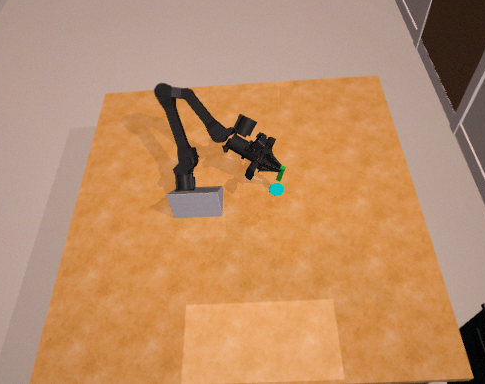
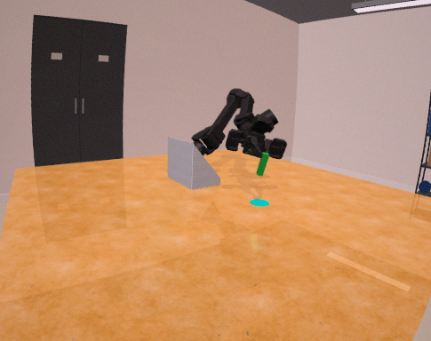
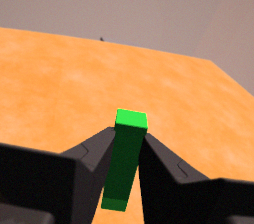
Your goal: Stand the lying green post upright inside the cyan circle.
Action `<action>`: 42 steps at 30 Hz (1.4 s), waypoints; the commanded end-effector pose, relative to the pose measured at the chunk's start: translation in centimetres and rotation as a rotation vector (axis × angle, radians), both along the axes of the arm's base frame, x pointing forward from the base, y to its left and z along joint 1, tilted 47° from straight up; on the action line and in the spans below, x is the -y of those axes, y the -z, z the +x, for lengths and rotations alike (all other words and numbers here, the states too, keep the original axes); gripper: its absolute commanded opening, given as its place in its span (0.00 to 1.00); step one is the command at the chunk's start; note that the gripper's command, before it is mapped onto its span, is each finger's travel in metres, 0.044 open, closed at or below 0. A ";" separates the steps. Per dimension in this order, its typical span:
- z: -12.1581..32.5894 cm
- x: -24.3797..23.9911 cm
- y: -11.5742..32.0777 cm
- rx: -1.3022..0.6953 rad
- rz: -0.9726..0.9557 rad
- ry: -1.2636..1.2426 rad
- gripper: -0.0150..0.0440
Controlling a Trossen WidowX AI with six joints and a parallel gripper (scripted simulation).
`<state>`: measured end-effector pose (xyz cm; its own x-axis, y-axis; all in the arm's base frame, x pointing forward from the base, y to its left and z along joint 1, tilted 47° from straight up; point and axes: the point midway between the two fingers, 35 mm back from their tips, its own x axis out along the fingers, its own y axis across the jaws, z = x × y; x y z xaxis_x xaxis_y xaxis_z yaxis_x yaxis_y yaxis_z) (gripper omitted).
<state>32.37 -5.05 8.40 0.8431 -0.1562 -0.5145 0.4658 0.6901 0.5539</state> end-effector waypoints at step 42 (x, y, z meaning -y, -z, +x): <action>-2.2 -0.1 -1.9 0.230 0.053 0.119 0.29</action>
